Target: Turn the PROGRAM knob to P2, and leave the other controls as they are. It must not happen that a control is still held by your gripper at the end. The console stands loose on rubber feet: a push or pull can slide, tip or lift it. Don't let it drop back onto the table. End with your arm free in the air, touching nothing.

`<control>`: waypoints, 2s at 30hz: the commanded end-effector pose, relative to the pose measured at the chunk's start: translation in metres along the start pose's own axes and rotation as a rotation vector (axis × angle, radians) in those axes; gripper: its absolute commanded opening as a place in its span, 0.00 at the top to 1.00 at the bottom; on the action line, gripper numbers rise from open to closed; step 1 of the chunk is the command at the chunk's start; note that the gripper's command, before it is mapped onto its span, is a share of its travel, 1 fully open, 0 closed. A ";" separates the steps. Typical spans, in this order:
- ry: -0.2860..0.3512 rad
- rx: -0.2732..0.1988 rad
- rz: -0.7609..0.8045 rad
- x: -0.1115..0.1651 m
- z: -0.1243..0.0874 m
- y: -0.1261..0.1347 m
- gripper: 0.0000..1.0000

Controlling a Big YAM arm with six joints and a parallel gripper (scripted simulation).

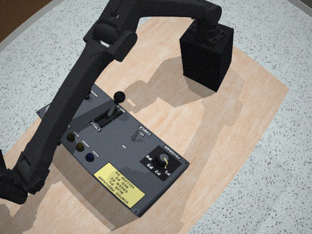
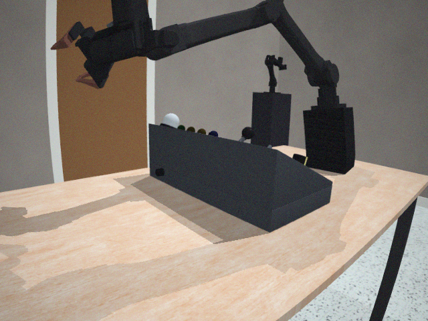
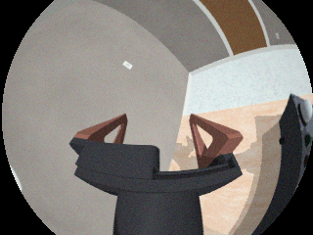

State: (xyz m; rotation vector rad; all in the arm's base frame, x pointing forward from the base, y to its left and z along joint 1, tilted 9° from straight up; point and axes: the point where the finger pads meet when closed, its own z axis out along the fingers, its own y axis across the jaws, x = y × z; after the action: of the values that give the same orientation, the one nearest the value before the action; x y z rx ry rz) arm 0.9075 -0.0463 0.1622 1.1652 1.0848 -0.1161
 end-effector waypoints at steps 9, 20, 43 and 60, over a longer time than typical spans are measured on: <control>-0.006 -0.008 0.015 -0.008 -0.001 0.010 0.00; -0.016 -0.027 0.038 -0.025 -0.006 0.029 0.00; 0.280 -0.209 -0.337 0.003 -0.174 0.001 0.00; 0.642 -0.490 -0.842 -0.031 -0.389 -0.184 0.00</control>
State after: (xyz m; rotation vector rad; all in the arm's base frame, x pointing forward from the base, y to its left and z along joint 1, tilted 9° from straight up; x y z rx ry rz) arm 0.5716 0.1536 0.0532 0.3407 1.9968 -0.1217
